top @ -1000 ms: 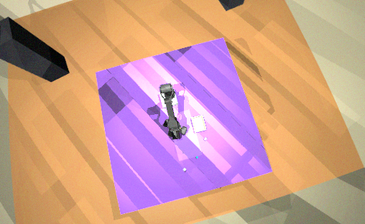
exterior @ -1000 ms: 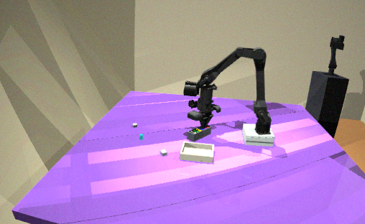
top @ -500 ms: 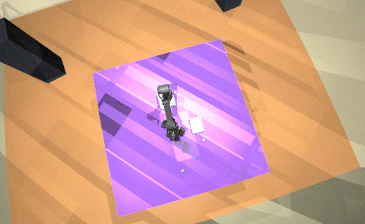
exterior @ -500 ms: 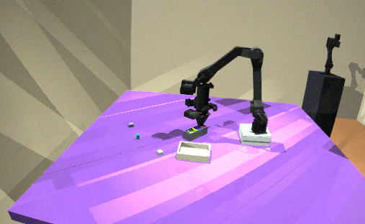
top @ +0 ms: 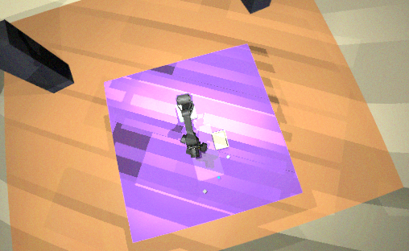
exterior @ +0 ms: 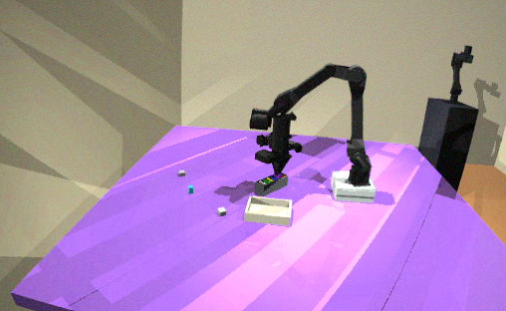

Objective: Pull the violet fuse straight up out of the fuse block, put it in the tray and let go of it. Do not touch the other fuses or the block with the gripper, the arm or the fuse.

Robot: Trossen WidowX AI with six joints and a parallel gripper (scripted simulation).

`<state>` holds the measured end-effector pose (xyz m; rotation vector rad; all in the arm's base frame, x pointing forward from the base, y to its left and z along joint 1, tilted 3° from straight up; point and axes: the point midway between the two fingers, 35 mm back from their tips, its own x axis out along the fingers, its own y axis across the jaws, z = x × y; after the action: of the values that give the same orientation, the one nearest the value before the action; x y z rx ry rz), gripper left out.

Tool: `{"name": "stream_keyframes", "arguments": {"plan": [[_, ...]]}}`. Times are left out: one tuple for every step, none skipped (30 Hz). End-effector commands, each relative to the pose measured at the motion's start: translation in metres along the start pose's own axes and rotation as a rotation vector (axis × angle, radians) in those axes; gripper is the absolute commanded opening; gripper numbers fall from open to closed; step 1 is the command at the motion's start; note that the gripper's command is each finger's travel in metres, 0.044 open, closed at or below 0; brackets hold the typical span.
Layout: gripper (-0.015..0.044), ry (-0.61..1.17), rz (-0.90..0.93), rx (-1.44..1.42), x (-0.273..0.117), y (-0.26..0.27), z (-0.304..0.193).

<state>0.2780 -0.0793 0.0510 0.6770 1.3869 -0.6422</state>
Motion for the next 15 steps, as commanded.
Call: {"name": "stream_keyframes", "arguments": {"plan": [[0.0, -0.002, 0.001, 0.001, -0.0028, 0.0005, 0.0008], [0.0, -0.002, 0.001, 0.001, -0.0033, 0.0005, 0.0008], [0.0, -0.002, 0.001, 0.001, -0.0037, 0.0005, 0.0008], [0.0, -0.002, 0.001, 0.001, -0.0042, 0.0005, 0.0008], [0.0, -0.001, 0.001, 0.001, -0.0047, 0.0005, 0.0008], [0.0, -0.001, 0.001, 0.001, -0.0052, 0.0005, 0.0008], [0.0, -0.001, 0.001, 0.001, -0.0057, 0.0005, 0.0008], [0.0, -0.001, 0.001, 0.001, -0.0062, 0.0005, 0.0008], [0.0, -0.001, 0.001, 0.001, -0.0067, 0.0005, 0.0008], [0.0, -0.001, 0.001, 0.001, -0.0072, 0.0005, 0.0008], [0.0, -0.001, 0.001, 0.002, -0.0077, 0.0005, 0.0007], [0.0, -0.001, 0.001, 0.002, -0.0081, 0.0005, 0.0007], [0.0, -0.001, 0.001, 0.002, -0.0086, 0.0005, 0.0007], [0.0, -0.001, 0.001, 0.002, -0.0091, 0.0005, 0.0007], [0.0, -0.001, 0.002, 0.002, -0.0096, 0.0005, 0.0007]]}}
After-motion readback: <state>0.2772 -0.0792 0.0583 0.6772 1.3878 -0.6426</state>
